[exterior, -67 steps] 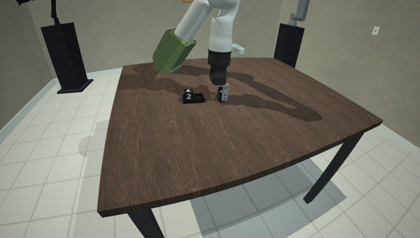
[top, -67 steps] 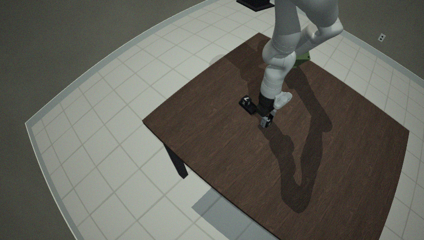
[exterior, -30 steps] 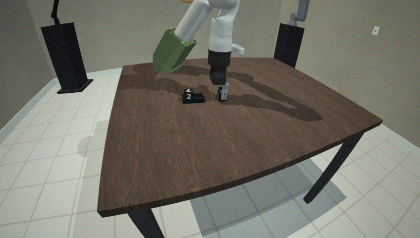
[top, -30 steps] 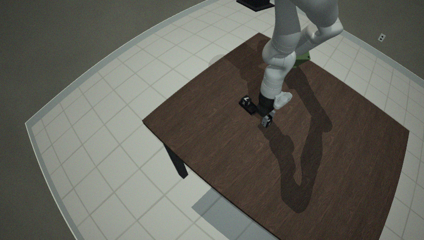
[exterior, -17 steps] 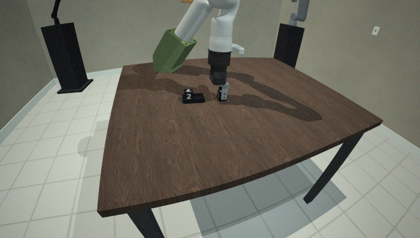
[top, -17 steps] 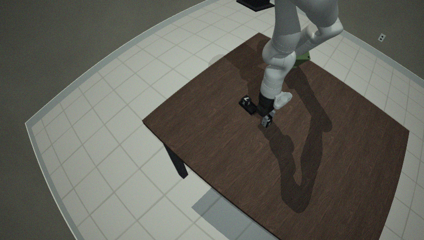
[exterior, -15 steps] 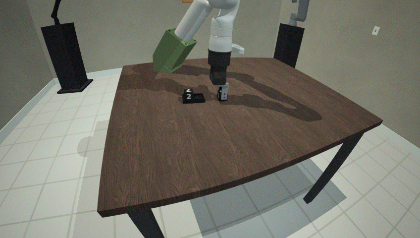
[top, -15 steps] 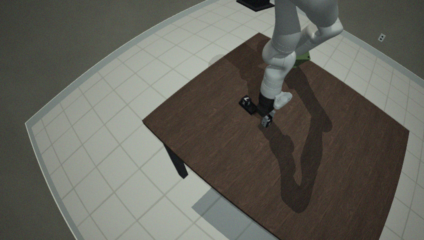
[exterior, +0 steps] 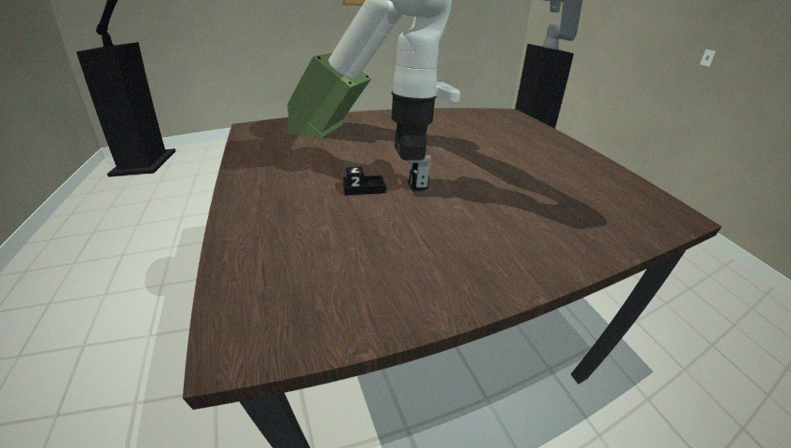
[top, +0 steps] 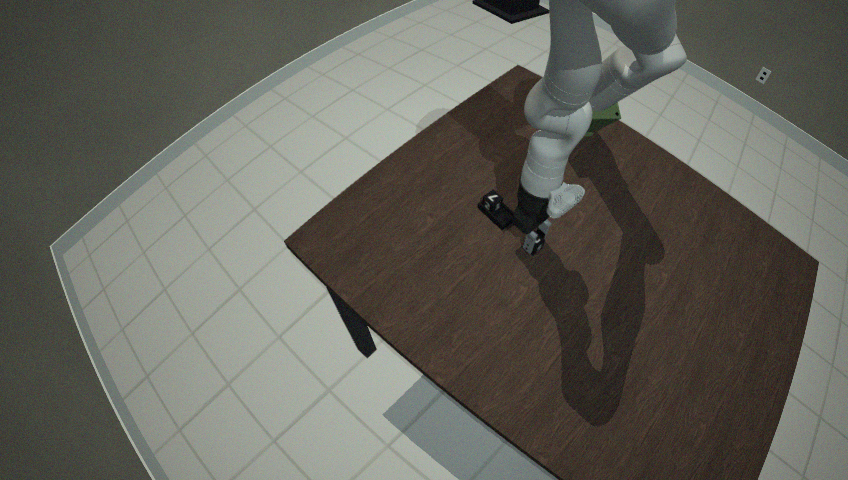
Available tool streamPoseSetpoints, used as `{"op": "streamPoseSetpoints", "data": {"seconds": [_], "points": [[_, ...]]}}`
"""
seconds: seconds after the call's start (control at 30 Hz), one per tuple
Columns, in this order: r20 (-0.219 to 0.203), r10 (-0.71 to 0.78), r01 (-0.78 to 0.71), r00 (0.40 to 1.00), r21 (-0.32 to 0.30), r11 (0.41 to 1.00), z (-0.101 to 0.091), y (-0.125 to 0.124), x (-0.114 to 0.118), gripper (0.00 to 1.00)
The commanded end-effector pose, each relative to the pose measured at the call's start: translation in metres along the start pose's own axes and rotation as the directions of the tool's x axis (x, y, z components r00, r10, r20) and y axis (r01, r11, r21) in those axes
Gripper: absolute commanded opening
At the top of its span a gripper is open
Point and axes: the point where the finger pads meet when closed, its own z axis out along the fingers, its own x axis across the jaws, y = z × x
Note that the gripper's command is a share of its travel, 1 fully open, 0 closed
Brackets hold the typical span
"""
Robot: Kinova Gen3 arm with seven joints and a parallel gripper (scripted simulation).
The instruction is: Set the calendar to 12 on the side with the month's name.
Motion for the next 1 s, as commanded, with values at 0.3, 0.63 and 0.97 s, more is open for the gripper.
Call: {"op": "streamPoseSetpoints", "data": {"seconds": [0.3,0.63,0.97], "points": [[-0.002,0.000,0.000,1.000,-0.001,1.000,-0.009,0.000,0.001,0.60],[-0.002,0.000,0.000,1.000,0.000,1.000,-0.022,0.000,0.001,0.60],[-0.002,0.000,0.000,1.000,0.000,1.000,-0.042,0.000,0.000,0.60]]}}
